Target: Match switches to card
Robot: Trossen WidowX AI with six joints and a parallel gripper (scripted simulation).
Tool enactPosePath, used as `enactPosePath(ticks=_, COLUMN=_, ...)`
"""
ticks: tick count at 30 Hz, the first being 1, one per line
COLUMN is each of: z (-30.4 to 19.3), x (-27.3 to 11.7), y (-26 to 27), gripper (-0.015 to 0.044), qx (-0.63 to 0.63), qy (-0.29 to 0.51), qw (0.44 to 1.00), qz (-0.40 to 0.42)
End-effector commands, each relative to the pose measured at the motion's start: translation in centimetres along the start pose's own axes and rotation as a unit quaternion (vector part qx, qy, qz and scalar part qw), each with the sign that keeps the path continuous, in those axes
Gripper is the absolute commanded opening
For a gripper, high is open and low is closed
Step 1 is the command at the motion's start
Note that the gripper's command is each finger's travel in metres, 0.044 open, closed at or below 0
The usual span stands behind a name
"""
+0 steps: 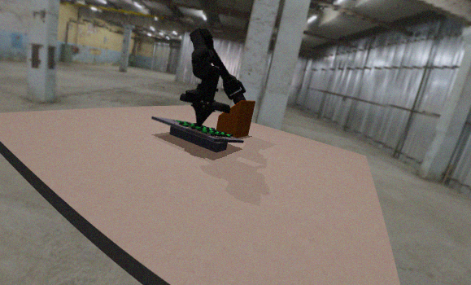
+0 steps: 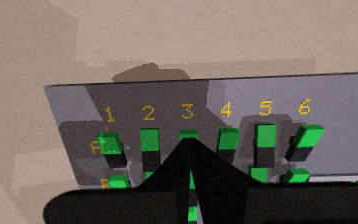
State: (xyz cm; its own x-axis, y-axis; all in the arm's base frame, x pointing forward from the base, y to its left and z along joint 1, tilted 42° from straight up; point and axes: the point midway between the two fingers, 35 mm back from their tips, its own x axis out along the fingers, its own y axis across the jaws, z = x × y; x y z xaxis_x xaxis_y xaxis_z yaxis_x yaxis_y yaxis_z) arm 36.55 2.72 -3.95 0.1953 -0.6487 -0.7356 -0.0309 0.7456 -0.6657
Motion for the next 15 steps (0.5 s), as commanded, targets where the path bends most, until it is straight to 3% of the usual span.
enactPosePath(ticks=1, z=-0.01, x=0.11, y=-0.01, gripper=0.0000, qx=-0.003, qy=0.000, qw=1.000, qz=-0.002)
enactPosePath(ticks=15, z=-0.01, x=0.29, y=-0.01, gripper=0.0000, qx=-0.003, qy=0.000, qw=1.000, qz=-0.002)
